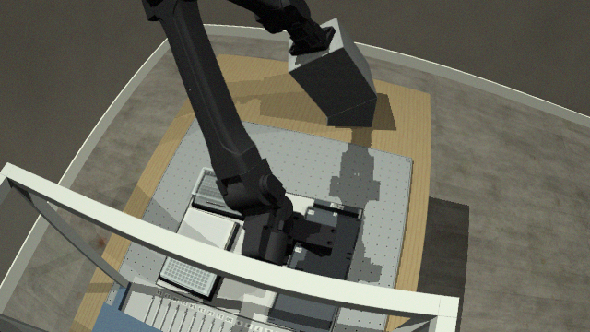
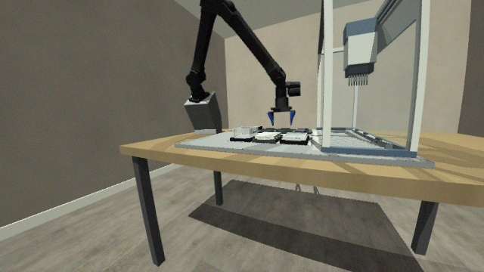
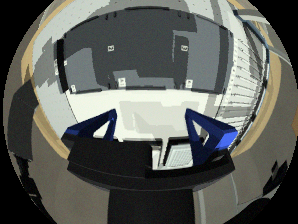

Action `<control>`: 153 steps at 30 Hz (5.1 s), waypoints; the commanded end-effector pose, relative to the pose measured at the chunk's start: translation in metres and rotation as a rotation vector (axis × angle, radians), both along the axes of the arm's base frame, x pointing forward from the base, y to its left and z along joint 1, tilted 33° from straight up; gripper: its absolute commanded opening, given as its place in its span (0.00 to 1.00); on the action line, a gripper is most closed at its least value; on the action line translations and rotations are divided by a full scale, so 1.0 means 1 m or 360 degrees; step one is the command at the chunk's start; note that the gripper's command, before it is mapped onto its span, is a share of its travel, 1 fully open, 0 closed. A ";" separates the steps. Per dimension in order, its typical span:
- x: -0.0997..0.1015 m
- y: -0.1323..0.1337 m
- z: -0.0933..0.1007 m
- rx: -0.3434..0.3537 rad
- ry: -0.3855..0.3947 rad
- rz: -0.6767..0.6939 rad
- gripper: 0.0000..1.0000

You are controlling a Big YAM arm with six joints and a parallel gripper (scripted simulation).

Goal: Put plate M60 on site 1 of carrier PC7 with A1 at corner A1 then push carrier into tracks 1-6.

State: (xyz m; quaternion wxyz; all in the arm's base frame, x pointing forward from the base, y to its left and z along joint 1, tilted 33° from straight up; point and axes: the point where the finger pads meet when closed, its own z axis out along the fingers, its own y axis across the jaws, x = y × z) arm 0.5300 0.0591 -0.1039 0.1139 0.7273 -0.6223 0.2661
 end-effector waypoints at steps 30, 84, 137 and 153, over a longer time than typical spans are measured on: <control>0.021 -0.021 -0.028 0.0005 -0.0013 -0.0001 1.00; 0.019 -0.026 -0.034 0.0000 0.0007 -0.0001 1.00; 0.019 -0.026 -0.034 0.0000 0.0007 -0.0001 1.00; 0.019 -0.024 -0.036 -0.0005 0.0015 0.0016 1.00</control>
